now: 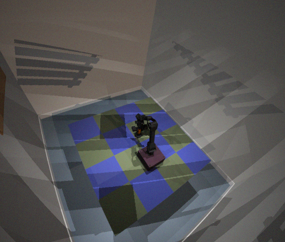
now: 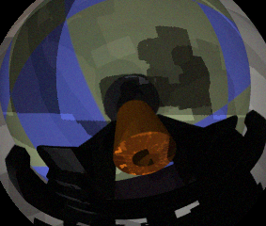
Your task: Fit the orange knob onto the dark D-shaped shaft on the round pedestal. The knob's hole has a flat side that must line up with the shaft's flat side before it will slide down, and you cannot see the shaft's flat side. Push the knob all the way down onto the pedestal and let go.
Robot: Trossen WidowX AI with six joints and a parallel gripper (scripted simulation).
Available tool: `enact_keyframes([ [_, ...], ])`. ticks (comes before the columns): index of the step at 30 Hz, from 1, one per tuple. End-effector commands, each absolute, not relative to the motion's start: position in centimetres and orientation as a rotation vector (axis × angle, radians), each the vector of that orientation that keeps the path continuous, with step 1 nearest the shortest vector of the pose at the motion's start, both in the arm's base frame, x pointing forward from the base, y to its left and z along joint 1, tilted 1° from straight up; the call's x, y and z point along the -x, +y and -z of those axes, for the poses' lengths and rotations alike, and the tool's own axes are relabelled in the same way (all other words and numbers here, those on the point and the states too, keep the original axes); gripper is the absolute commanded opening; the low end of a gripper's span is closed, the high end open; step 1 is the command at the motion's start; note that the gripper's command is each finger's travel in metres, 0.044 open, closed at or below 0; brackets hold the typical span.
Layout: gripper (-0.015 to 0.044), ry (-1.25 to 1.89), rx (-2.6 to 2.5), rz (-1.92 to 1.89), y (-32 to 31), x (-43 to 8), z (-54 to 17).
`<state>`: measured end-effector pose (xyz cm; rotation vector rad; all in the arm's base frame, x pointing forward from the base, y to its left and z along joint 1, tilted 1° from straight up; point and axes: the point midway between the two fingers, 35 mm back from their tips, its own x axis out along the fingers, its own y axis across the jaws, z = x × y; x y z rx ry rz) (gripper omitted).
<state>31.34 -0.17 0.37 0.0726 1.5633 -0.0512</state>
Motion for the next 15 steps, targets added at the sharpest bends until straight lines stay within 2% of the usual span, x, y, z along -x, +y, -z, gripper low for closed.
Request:
enact_keyframes([
  [1,0.0000,1.558,-0.082,0.068,-0.26,-31.55,-0.55],
  [15,0.0000,1.558,-0.082,0.068,-0.24,-31.52,-0.70],
])
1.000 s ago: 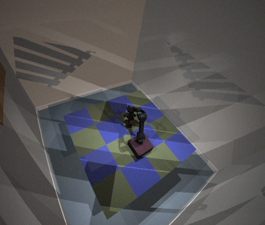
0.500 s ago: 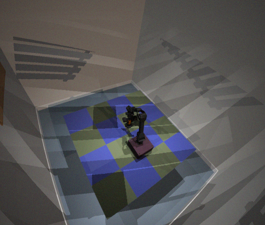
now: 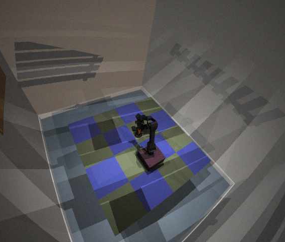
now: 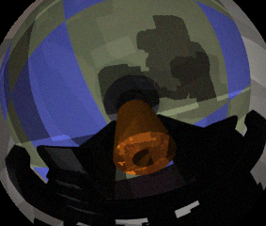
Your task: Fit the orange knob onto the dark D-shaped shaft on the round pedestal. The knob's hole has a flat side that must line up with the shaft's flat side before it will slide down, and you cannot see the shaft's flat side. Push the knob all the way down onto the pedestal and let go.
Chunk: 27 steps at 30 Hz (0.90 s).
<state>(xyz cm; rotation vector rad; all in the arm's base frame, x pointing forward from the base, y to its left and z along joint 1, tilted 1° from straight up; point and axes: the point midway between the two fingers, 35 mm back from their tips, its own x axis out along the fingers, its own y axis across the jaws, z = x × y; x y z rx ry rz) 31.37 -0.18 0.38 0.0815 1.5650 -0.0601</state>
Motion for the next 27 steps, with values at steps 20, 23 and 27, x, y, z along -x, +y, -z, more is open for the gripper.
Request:
enact_keyframes([
  [20,0.0000,1.547,-0.247,0.231,-0.23,-31.40,-0.25],
  [23,0.0000,1.547,-0.247,0.231,-0.23,-31.40,-0.25],
  [27,0.0000,1.547,-0.247,0.231,-0.26,-31.56,-0.60],
])
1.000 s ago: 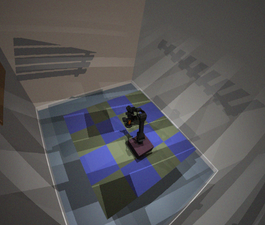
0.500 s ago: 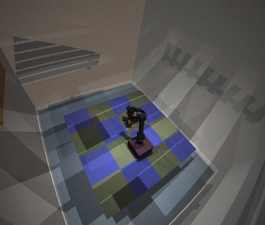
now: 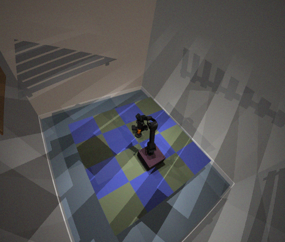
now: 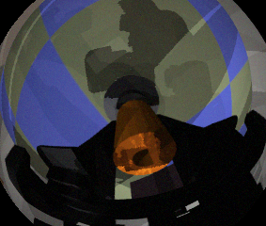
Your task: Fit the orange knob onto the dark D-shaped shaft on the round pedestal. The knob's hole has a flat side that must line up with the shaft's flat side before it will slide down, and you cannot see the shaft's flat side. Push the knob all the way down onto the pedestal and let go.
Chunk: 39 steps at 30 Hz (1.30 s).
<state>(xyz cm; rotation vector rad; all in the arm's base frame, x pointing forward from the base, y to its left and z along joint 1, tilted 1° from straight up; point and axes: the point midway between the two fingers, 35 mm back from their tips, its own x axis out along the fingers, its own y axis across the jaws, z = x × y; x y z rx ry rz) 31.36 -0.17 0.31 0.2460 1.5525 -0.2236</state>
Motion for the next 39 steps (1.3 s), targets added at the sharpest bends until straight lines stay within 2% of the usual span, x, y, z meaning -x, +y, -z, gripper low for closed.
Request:
enact_keyframes([
  [1,0.0000,1.547,-0.247,0.231,-0.26,-31.58,-0.66],
  [9,0.0000,1.525,-0.403,0.386,-0.24,-31.80,-0.67],
  [29,0.0000,1.524,-0.412,0.394,-0.23,-31.69,-0.72],
  [39,0.0000,1.488,-0.575,0.556,-0.24,-31.23,-0.58],
])
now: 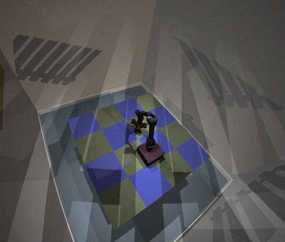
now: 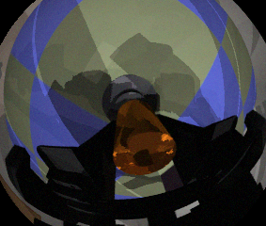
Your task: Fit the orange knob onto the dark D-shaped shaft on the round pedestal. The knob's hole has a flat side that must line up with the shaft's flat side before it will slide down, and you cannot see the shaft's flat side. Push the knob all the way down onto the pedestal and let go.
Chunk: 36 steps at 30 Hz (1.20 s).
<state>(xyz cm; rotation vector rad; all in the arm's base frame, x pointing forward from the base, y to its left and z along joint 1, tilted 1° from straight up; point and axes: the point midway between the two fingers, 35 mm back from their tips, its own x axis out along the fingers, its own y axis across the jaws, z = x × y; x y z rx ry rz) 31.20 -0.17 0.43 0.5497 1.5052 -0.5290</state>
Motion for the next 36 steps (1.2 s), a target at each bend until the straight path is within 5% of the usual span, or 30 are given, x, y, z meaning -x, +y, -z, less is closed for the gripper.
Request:
enact_keyframes([
  [1,0.0000,1.488,-0.575,0.556,-0.24,-31.16,-0.59],
  [36,0.0000,1.487,-0.575,0.556,-0.22,-31.87,-0.25],
])
